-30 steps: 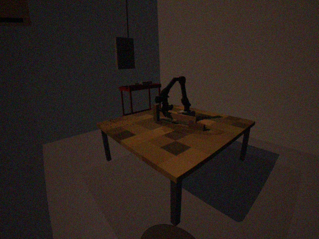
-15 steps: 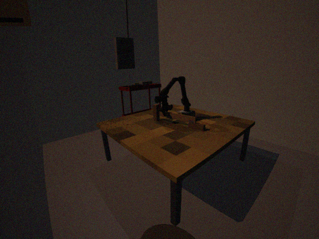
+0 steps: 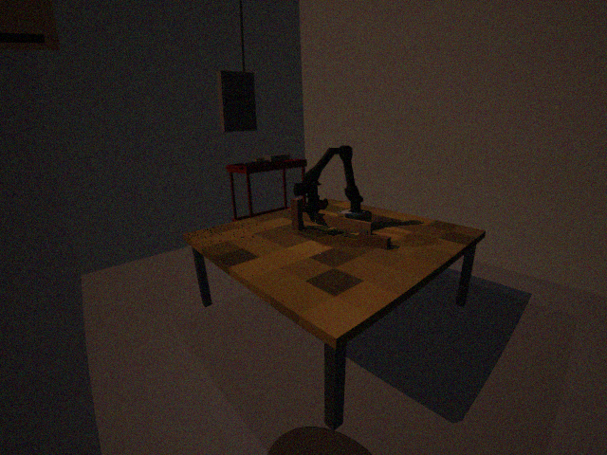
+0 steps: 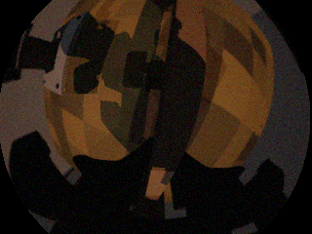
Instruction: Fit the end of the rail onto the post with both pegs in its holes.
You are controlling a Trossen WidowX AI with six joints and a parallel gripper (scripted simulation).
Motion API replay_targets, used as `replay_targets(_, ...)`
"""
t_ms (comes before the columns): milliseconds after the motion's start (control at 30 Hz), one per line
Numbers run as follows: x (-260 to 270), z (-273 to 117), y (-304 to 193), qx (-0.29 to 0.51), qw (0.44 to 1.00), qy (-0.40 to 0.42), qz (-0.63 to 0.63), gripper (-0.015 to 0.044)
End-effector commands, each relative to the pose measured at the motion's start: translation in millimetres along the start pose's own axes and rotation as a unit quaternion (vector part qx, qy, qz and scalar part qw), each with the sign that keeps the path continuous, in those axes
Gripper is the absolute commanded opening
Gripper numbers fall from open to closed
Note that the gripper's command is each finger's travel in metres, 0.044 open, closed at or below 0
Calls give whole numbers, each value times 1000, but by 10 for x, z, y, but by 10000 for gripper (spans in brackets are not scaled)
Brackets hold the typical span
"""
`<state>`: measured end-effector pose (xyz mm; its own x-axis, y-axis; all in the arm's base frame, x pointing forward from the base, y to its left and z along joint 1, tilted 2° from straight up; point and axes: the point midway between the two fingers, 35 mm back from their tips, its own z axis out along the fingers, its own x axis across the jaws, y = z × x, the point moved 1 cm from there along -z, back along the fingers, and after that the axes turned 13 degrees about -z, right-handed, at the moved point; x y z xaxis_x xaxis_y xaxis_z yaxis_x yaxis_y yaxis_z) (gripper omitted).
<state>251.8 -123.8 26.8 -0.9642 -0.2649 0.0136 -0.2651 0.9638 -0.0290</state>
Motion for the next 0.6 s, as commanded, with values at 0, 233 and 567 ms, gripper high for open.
replay_targets(0, -10, -13, -27, 2, 1000, -2, -2, 0)
replay_targets(233, -5, -14, -48, 2, 1000, -2, -2, 0)
replay_targets(567, 1, -16, -79, 3, 1000, -2, -2, 0)
